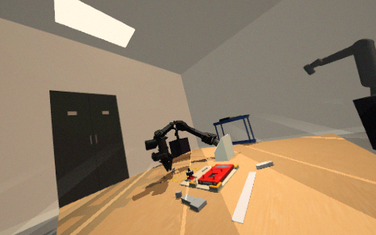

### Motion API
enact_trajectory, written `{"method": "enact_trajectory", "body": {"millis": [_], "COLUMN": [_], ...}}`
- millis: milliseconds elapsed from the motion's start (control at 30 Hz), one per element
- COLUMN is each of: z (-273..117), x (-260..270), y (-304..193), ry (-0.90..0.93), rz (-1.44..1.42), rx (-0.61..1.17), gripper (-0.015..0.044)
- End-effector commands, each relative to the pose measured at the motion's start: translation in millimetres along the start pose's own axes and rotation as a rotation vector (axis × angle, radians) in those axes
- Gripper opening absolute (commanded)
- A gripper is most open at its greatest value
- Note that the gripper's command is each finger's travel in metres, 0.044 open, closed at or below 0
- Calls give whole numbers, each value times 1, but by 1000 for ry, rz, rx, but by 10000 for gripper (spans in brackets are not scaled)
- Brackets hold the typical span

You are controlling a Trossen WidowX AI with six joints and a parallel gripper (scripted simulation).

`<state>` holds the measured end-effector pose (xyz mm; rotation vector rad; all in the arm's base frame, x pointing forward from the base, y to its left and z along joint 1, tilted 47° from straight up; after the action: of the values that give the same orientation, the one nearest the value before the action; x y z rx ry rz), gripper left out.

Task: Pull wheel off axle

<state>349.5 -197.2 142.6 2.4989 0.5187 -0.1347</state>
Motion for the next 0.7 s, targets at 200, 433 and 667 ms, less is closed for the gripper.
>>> {"method": "enact_trajectory", "body": {"millis": [200, 433, 667], "z": [-19, -24, -23], "x": [72, 78, 76], "y": [-123, -140, -147], "ry": [-226, -261, -261], "rz": [-763, -867, -868], "rx": [-27, -46, -46], "gripper": [300, 300, 300]}}
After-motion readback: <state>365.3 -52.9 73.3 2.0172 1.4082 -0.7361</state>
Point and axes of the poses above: the point midway between the two fingers, 35 mm back from their tips, its own z axis out along the fingers, its own x axis across the jaws, y = z × x, the point moved 1 cm from there along -z, back along the fingers, and after that the axes turned 8 degrees about z, right-handed, at the moved point
